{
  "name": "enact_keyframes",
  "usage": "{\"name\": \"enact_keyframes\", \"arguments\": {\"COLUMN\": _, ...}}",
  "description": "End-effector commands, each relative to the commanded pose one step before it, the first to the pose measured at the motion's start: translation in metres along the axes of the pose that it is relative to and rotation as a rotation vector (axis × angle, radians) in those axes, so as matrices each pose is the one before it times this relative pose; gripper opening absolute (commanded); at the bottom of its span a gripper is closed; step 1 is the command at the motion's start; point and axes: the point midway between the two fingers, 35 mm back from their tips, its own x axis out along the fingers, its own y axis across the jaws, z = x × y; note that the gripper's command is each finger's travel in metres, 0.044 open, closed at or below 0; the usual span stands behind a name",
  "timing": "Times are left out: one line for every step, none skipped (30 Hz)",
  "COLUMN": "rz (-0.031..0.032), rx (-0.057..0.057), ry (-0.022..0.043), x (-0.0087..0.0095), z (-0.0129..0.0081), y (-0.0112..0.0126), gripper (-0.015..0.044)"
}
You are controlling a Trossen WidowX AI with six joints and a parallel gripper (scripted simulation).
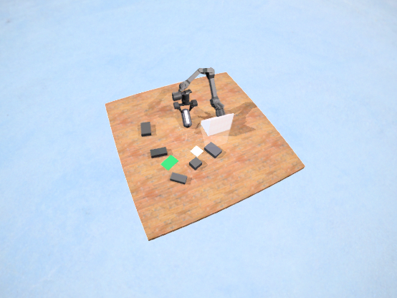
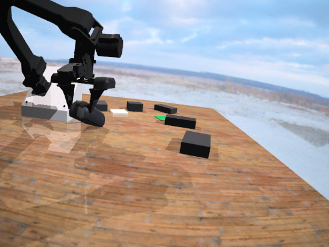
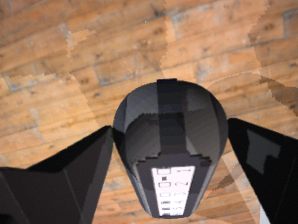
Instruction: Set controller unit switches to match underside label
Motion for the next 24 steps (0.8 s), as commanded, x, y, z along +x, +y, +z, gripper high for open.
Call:
{"name": "enact_keyframes", "arguments": {"rz": 0.00378, "rx": -0.0008, "ry": 0.00366, "x": -0.00409, "z": -0.00366, "y": 0.00086, "gripper": 0.0336}}
{"name": "enact_keyframes", "arguments": {"rz": -0.00002, "rx": 0.0, "ry": 0.00005, "x": -0.00061, "z": -0.00054, "y": 0.0, "gripper": 0.0336}}
{"name": "enact_keyframes", "arguments": {"rz": -0.00002, "rx": 0.0, "ry": 0.00005, "x": -0.00061, "z": -0.00054, "y": 0.0, "gripper": 0.0336}}
{"name": "enact_keyframes", "arguments": {"rz": -0.00002, "rx": 0.0, "ry": 0.00005, "x": -0.00061, "z": -0.00055, "y": 0.0, "gripper": 0.0336}}
{"name": "enact_keyframes", "arguments": {"rz": -0.00002, "rx": 0.0, "ry": 0.00005, "x": -0.0006, "z": -0.00056, "y": 0.0, "gripper": 0.0336}}
{"name": "enact_keyframes", "arguments": {"rz": -0.00002, "rx": 0.0, "ry": 0.00005, "x": -0.0006, "z": -0.00056, "y": 0.0, "gripper": 0.0336}}
{"name": "enact_keyframes", "arguments": {"rz": -0.00002, "rx": 0.0, "ry": 0.00005, "x": -0.0006, "z": -0.00056, "y": 0.0, "gripper": 0.0336}}
{"name": "enact_keyframes", "arguments": {"rz": -0.00002, "rx": 0.0, "ry": 0.00005, "x": -0.0006, "z": -0.00056, "y": 0.0, "gripper": 0.0336}}
{"name": "enact_keyframes", "arguments": {"rz": -0.00002, "rx": 0.0, "ry": 0.00005, "x": -0.0006, "z": -0.00056, "y": 0.0, "gripper": 0.0336}}
{"name": "enact_keyframes", "arguments": {"rz": -0.00002, "rx": 0.0, "ry": 0.00005, "x": -0.00059, "z": -0.00057, "y": 0.0, "gripper": 0.0336}}
{"name": "enact_keyframes", "arguments": {"rz": -0.00002, "rx": 0.0, "ry": 0.00005, "x": -0.00058, "z": -0.00058, "y": 0.0, "gripper": 0.0336}}
{"name": "enact_keyframes", "arguments": {"rz": -0.00002, "rx": 0.0, "ry": 0.00005, "x": -0.00058, "z": -0.00058, "y": 0.0, "gripper": 0.0336}}
{"name": "enact_keyframes", "arguments": {"rz": -0.00002, "rx": 0.0, "ry": 0.00005, "x": -0.00058, "z": -0.00058, "y": 0.0, "gripper": 0.0336}}
{"name": "enact_keyframes", "arguments": {"rz": -0.00002, "rx": 0.0, "ry": 0.00005, "x": -0.00058, "z": -0.00058, "y": 0.0, "gripper": 0.0336}}
{"name": "enact_keyframes", "arguments": {"rz": -0.00002, "rx": 0.0, "ry": 0.00005, "x": -0.00057, "z": -0.00058, "y": 0.0, "gripper": 0.0336}}
{"name": "enact_keyframes", "arguments": {"rz": -0.00002, "rx": 0.0, "ry": 0.00005, "x": -0.00057, "z": -0.00059, "y": 0.0, "gripper": 0.0336}}
{"name": "enact_keyframes", "arguments": {"rz": -0.00002, "rx": 0.0, "ry": 0.00005, "x": -0.00056, "z": -0.0006, "y": 0.0, "gripper": 0.0336}}
{"name": "enact_keyframes", "arguments": {"rz": -0.00002, "rx": 0.0, "ry": 0.00005, "x": -0.00056, "z": -0.0006, "y": 0.0, "gripper": 0.0336}}
{"name": "enact_keyframes", "arguments": {"rz": -0.00002, "rx": 0.0, "ry": 0.00005, "x": -0.00055, "z": -0.0006, "y": 0.0, "gripper": 0.0336}}
{"name": "enact_keyframes", "arguments": {"rz": -0.00002, "rx": 0.0, "ry": 0.00005, "x": -0.00055, "z": -0.0006, "y": 0.0, "gripper": 0.0336}}
{"name": "enact_keyframes", "arguments": {"rz": -0.00002, "rx": 0.0, "ry": 0.00005, "x": -0.00055, "z": -0.00061, "y": 0.0, "gripper": 0.0336}}
{"name": "enact_keyframes", "arguments": {"rz": -0.00002, "rx": 0.0, "ry": 0.00005, "x": -0.00054, "z": -0.00061, "y": 0.0, "gripper": 0.0336}}
{"name": "enact_keyframes", "arguments": {"rz": -0.00002, "rx": 0.0, "ry": 0.00005, "x": -0.00054, "z": -0.00062, "y": 0.0, "gripper": 0.0336}}
{"name": "enact_keyframes", "arguments": {"rz": -0.00002, "rx": 0.0, "ry": 0.00005, "x": -0.00054, "z": -0.00062, "y": 0.0, "gripper": 0.0336}}
